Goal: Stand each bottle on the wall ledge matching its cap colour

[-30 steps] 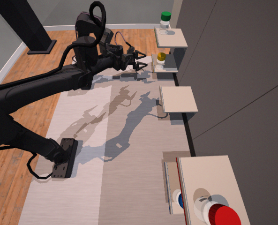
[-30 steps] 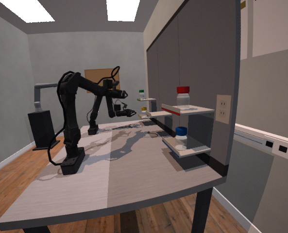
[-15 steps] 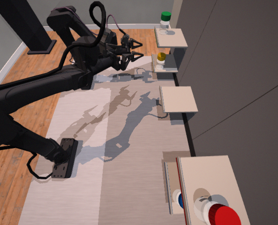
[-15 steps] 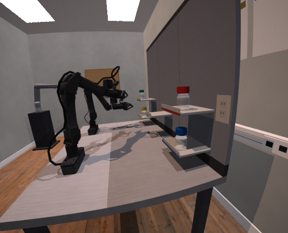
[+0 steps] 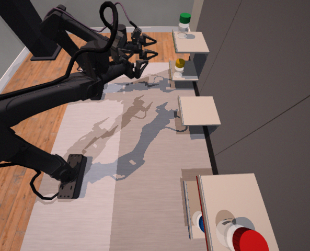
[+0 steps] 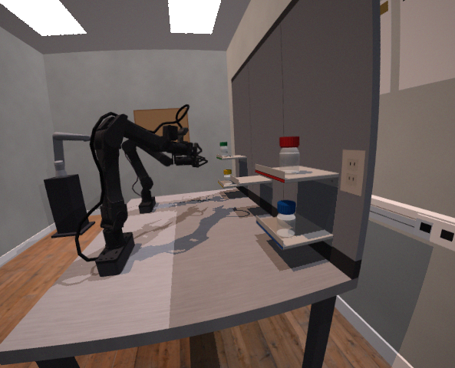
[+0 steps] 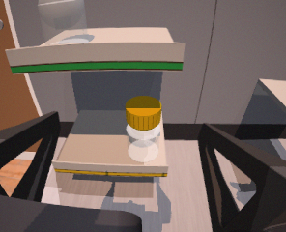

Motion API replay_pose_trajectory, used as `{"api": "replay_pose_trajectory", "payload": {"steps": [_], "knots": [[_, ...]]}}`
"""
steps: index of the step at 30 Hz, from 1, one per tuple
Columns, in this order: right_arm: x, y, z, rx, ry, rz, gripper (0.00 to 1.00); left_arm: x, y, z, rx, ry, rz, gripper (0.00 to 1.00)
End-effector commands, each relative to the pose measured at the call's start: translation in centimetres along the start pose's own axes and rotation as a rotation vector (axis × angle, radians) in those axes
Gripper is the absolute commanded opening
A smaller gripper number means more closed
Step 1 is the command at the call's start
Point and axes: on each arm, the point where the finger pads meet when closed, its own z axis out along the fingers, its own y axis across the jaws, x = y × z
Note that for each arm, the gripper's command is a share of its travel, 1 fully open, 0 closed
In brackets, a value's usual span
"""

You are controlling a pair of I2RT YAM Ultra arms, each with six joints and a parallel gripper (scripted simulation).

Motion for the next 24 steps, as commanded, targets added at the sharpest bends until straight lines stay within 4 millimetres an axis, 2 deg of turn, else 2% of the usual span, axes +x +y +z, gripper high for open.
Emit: {"api": "replay_pose_trajectory", "payload": {"steps": [1,8,9,24], "knots": [[0.6,0.16,0.19,0.004,0.005,0.003,0.88,-0.65,-0.32,0.0,0.002,0.011,0.01,1.0],[0.6,0.16,0.19,0.004,0.005,0.003,0.88,-0.65,-0.32,0.0,0.002,0.011,0.006,1.0],[0.6,0.16,0.19,0.004,0.005,0.003,0.88,0.25,-0.32,0.02,0.007,0.031,0.003,1.0],[0.6,0.16,0.19,0.004,0.005,0.003,0.88,0.25,-0.32,0.02,0.007,0.031,0.003,1.0]]}}
